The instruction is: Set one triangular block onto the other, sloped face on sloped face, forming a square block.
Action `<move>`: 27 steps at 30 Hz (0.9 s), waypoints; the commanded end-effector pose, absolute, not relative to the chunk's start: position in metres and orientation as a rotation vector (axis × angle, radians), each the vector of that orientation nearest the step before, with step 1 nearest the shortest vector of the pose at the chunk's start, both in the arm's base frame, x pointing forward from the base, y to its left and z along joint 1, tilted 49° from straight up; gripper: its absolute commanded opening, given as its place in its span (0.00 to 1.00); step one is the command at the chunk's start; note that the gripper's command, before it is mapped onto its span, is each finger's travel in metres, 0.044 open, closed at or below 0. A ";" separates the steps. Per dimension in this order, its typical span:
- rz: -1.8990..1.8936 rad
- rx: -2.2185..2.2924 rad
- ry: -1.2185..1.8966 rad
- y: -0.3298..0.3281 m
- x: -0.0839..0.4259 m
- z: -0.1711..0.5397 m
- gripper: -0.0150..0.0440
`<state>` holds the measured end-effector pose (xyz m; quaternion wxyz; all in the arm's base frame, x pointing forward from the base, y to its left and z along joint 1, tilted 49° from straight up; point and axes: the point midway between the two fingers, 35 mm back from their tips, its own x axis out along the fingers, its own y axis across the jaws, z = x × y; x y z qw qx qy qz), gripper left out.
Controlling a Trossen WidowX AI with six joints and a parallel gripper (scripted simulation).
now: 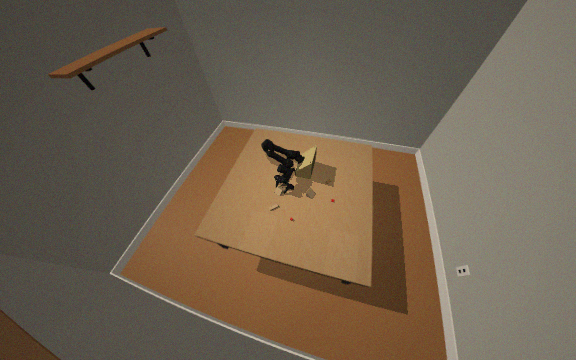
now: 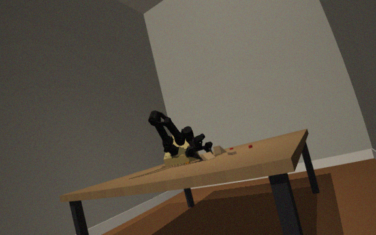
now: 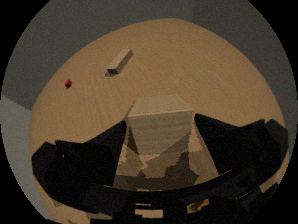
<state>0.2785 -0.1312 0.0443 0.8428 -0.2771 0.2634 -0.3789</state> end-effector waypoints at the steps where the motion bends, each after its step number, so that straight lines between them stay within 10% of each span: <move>1: -0.797 -0.591 0.553 -0.133 0.281 0.044 1.00; 7: -0.797 -0.591 0.553 -0.133 0.281 0.044 1.00; 27: -0.800 -0.580 0.556 -0.127 0.284 0.048 0.34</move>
